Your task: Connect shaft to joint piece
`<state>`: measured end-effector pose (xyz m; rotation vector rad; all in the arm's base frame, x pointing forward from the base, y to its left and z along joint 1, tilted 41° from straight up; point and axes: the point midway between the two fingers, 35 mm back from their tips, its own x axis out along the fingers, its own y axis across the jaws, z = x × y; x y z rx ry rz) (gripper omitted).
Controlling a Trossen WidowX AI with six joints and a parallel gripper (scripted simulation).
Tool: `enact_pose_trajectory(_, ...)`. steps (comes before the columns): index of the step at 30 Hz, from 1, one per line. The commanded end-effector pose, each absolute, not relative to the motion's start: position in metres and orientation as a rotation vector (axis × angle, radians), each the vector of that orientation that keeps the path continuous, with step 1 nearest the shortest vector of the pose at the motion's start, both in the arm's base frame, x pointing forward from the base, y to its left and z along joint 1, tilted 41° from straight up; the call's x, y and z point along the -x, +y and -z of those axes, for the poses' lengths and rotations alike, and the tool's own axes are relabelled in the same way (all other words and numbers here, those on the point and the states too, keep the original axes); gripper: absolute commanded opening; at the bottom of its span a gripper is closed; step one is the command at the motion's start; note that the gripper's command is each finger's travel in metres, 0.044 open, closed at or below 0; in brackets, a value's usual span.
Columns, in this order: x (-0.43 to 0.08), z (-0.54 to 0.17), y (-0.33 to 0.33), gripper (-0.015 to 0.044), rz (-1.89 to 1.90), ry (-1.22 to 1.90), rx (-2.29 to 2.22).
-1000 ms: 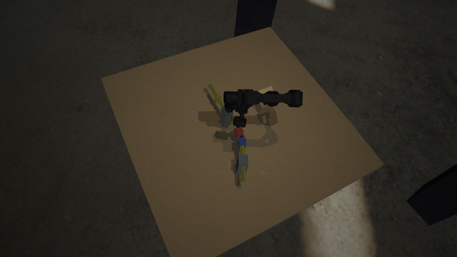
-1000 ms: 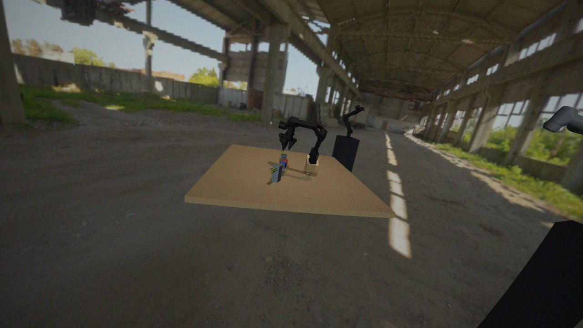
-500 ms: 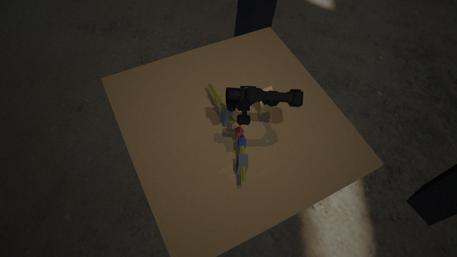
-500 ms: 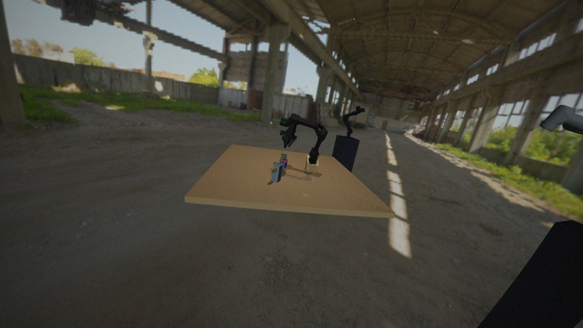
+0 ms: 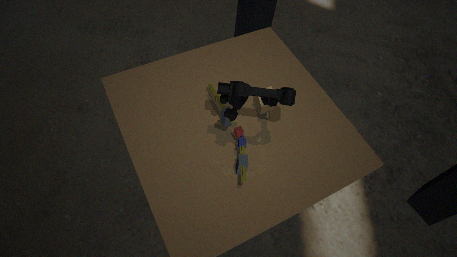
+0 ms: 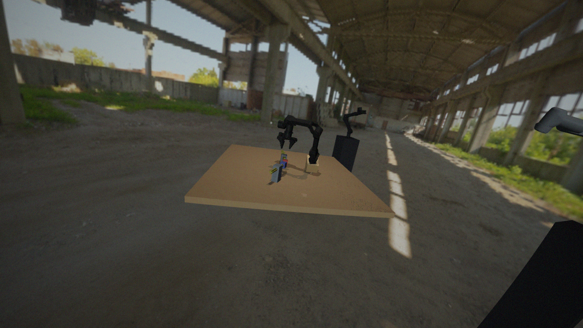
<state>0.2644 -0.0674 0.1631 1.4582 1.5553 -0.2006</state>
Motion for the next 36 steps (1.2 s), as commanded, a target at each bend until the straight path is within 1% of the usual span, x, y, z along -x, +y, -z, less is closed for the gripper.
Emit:
enact_pose_trajectory(1, -0.264, -0.149, -0.071, 0.0440, 0.281, 1.595, -1.589)
enact_pose_trajectory(17, -0.258, -0.104, -0.083, 0.0440, 0.619, 1.712, -2.033)
enact_pose_trajectory(28, -0.258, -0.102, -0.085, 0.0440, 0.613, 1.710, -2.026)
enact_pose_trajectory(36, -0.259, -0.078, -0.118, 0.0440, 0.441, 1.663, -1.828)
